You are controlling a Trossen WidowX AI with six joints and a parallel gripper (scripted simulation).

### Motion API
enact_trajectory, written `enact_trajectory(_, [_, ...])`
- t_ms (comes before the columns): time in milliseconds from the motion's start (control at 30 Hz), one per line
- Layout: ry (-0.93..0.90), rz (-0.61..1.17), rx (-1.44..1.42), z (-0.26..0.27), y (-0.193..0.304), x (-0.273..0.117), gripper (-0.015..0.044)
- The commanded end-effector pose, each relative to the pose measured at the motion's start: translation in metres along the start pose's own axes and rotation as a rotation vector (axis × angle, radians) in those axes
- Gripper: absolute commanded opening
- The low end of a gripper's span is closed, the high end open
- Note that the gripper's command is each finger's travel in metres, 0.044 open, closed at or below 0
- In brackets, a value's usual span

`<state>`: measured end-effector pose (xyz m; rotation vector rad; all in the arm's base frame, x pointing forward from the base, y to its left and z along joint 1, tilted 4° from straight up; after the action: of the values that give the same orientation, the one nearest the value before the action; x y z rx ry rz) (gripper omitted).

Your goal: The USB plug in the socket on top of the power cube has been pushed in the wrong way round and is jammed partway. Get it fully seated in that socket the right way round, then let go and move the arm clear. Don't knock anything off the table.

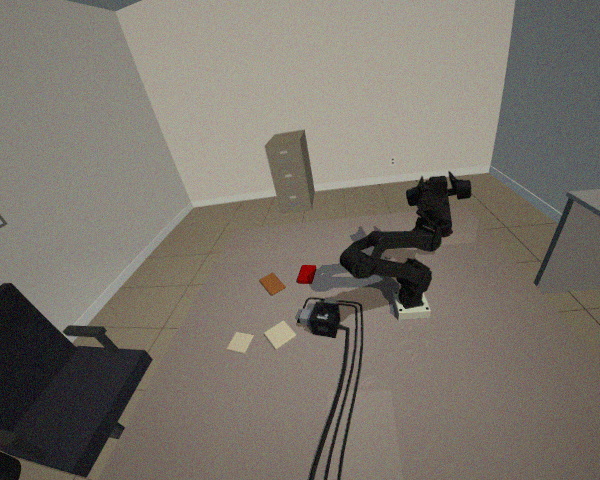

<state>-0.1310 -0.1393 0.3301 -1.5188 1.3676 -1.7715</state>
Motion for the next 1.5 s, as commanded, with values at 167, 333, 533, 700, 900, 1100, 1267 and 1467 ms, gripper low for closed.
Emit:
enact_trajectory(167, [-0.094, 0.085, 0.112, 0.017, 0.016, 0.03, 0.044])
enact_trajectory(333, [-0.223, 0.209, 0.199, 0.053, 0.036, 0.06, 0.044])
enact_trajectory(533, [-0.419, 0.379, 0.246, 0.116, 0.06, 0.08, 0.044])
enact_trajectory(700, [-0.616, 0.522, 0.231, 0.18, 0.073, 0.079, 0.044])
enact_trajectory(900, [-0.895, 0.67, 0.144, 0.262, 0.079, 0.051, 0.044])
enact_trajectory(1100, [-1.212, 0.755, -0.006, 0.334, 0.07, -0.004, 0.044])
enact_trajectory(1267, [-1.485, 0.79, -0.188, 0.379, 0.056, -0.064, 0.044])
enact_trajectory(1467, [-1.817, 0.758, -0.472, 0.408, 0.034, -0.149, 0.044])
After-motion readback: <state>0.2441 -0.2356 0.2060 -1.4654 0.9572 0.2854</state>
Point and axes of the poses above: the point midway between the two fingers, 35 mm back from their tips, its own x axis out along the fingers, its own z axis across the jaws, y = z × x, the point moved 2 cm from there along -x, back along the fingers, and after that the axes turned 7 degrees about x, right-handed, at the moved point
